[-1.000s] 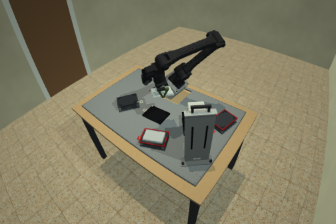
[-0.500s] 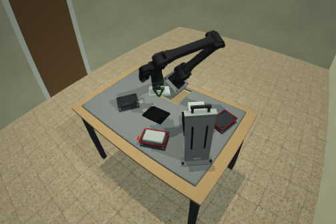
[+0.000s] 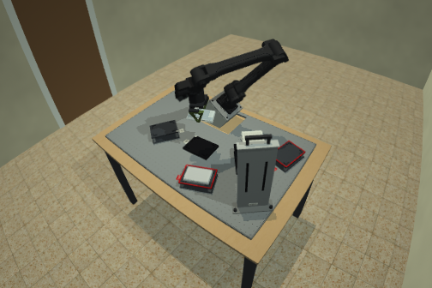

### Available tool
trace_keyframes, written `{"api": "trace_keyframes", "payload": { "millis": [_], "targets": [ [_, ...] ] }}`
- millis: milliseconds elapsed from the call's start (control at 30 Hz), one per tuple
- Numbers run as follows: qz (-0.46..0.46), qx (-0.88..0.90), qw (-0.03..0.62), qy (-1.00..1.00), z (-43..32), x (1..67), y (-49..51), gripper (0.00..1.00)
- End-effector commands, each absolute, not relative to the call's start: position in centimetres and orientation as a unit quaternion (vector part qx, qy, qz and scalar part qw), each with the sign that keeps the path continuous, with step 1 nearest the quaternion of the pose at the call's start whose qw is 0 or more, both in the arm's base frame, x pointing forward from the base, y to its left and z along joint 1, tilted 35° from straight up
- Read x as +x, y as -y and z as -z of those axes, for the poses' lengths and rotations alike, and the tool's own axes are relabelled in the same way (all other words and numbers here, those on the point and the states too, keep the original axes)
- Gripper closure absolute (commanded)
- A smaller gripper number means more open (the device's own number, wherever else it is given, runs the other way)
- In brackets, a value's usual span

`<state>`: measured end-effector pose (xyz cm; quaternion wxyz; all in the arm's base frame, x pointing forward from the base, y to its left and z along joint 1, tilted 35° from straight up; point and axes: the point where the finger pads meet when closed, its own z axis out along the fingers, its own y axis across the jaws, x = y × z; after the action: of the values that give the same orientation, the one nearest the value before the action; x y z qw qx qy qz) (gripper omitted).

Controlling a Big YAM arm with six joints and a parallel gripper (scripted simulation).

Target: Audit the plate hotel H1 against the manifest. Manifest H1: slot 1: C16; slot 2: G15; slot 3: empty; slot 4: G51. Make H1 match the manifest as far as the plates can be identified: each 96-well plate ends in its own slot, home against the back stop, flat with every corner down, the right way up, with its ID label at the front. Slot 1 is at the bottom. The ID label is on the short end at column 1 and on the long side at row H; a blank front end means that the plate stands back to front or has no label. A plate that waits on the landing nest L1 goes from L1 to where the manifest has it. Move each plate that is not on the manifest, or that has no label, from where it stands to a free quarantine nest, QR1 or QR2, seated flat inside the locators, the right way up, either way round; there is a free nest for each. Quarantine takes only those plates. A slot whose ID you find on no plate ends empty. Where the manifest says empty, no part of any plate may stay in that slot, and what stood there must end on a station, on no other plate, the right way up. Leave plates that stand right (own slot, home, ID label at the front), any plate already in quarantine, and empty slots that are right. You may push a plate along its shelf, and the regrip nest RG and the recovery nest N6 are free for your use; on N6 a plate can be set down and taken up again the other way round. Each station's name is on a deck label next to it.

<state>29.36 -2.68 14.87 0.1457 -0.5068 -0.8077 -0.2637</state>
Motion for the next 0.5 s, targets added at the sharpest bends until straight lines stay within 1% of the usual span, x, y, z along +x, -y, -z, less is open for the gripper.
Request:
{"api": "trace_keyframes", "payload": {
  "millis": [0, 333, 467],
  "targets": [
    [0.257, -0.554, 0.151, 0.777, -13.9, 29.2, 4.2, 0.14],
    [0.238, -0.641, 0.180, 0.708, -12.4, 28.7, 6.4, 0.14],
    [0.234, -0.649, 0.177, 0.702, -13.0, 28.8, 5.8, 0.14]
  ]
}}
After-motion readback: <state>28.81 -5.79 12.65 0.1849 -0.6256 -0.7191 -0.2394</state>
